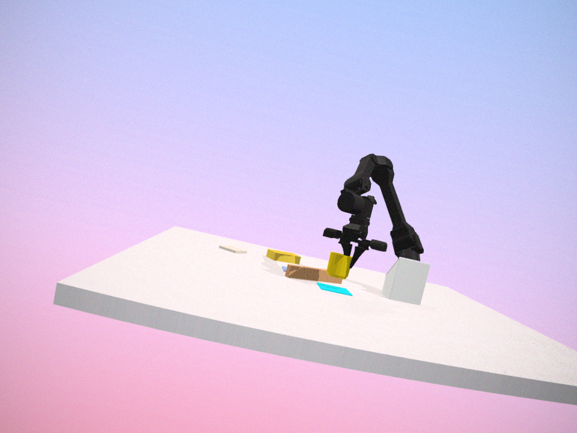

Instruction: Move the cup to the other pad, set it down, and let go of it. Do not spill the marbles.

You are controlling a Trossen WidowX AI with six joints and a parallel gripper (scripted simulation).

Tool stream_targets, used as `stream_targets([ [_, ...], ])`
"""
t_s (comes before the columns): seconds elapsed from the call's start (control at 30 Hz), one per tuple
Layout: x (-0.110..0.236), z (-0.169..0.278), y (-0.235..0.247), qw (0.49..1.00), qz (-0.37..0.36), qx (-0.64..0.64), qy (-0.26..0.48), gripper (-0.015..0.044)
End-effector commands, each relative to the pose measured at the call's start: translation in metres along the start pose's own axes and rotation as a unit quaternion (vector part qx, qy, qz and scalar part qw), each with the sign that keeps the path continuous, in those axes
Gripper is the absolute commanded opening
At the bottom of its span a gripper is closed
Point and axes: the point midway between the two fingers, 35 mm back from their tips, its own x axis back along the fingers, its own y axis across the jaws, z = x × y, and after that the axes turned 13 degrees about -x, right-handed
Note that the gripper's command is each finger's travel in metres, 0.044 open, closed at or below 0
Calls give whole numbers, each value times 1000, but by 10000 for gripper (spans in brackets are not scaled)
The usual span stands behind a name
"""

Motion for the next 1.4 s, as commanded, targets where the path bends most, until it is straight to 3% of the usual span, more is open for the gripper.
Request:
stream_targets([
  [0.0, -10, 3, 1, 1000, 1, 5, 7, 0],
  [0.5, -34, 6, 1, 1000, 2, 5, 8, 0],
  [1.07, -31, 3, 1, 1000, 1, 0, 3, 0],
  [1.23, -31, 3, 1, 1000, 1, 0, 3, 131],
  [1.37, -31, 3, 1, 1000, 1, 0, 3, 147],
])
